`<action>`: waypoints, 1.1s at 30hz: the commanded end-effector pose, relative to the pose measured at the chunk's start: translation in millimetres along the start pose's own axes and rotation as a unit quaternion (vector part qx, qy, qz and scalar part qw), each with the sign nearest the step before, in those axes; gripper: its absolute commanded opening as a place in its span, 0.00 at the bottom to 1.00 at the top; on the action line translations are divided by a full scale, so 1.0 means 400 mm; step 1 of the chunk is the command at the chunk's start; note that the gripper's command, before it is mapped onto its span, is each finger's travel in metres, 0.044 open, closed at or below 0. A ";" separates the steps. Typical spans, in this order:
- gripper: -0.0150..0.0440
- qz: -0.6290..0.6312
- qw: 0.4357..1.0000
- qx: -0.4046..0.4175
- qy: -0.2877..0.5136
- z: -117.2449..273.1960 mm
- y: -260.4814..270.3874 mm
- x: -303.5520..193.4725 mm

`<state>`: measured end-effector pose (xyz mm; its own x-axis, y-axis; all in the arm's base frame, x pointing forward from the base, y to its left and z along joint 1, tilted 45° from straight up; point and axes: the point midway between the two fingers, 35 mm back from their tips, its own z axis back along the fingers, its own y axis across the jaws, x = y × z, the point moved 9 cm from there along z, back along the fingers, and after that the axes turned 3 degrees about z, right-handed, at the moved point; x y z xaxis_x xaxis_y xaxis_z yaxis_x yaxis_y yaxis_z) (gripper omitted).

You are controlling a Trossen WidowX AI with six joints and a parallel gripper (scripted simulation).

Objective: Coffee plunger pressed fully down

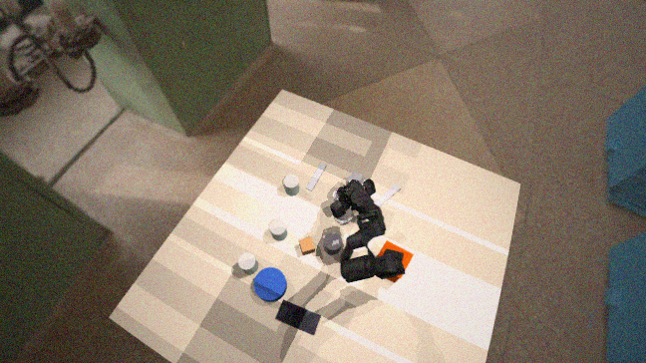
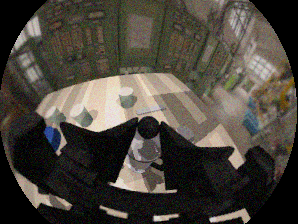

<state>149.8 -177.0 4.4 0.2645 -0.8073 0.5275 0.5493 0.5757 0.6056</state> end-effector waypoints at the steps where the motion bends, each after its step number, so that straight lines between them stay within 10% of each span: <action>1: 0.46 -0.005 1.000 0.002 0.008 -0.006 -0.001 -0.007; 10: 0.46 0.000 1.000 0.000 0.000 0.000 0.000 0.000; 22: 1.00 0.000 1.000 0.000 0.000 0.000 0.000 0.000; 33: 1.00 0.000 1.000 -0.002 0.009 0.082 -0.009 0.078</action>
<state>136.4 -187.6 19.9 0.2825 -0.8216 0.4951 0.5623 0.5600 0.6085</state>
